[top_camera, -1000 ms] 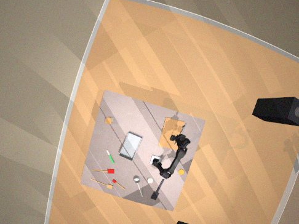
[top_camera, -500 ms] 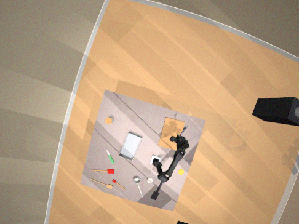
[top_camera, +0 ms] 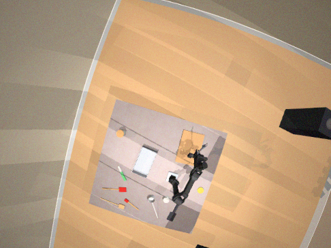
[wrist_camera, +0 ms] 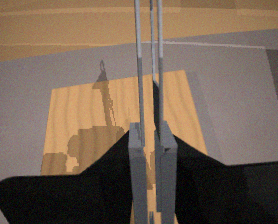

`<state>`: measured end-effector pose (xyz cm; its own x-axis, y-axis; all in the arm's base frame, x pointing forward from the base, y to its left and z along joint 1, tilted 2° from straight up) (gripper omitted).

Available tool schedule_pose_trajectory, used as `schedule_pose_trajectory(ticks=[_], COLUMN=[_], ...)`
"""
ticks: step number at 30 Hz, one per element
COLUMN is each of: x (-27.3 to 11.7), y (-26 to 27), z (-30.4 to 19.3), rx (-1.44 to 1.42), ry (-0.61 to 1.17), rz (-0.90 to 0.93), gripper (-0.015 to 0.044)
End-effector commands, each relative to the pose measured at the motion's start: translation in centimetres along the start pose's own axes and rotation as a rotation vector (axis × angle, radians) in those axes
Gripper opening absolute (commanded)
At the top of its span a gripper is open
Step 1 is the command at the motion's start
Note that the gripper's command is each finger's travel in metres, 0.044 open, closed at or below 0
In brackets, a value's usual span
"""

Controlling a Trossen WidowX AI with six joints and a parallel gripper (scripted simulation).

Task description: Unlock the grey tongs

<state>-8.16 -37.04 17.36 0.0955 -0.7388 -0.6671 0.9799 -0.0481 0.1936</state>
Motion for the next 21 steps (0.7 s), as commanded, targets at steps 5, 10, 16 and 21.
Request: schedule_pose_trajectory(ticks=[5,10,16,21], x=[-1.0,-1.5,-2.3,-3.0], y=[0.1,0.1,0.2,0.4], z=[-0.5,-1.3,-2.3,-3.2], rx=[-0.018,-0.033,-0.052,-0.071], ry=[-0.116,-0.181,-0.258,-0.321], rz=[0.032,0.049,0.069,0.085], gripper=[-0.0150,-0.0150,-0.0150,-0.0150])
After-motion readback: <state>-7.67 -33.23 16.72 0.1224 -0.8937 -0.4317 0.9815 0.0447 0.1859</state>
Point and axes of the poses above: the point midway between the two fingers, 35 mm back from their tips, its own x axis out along the fingers, its own y axis across the jaws, z = x × y, the point moved 4 cm from there along -x, back along the fingers, and after that the axes turned 13 degrees about x, right-handed, at the moved point
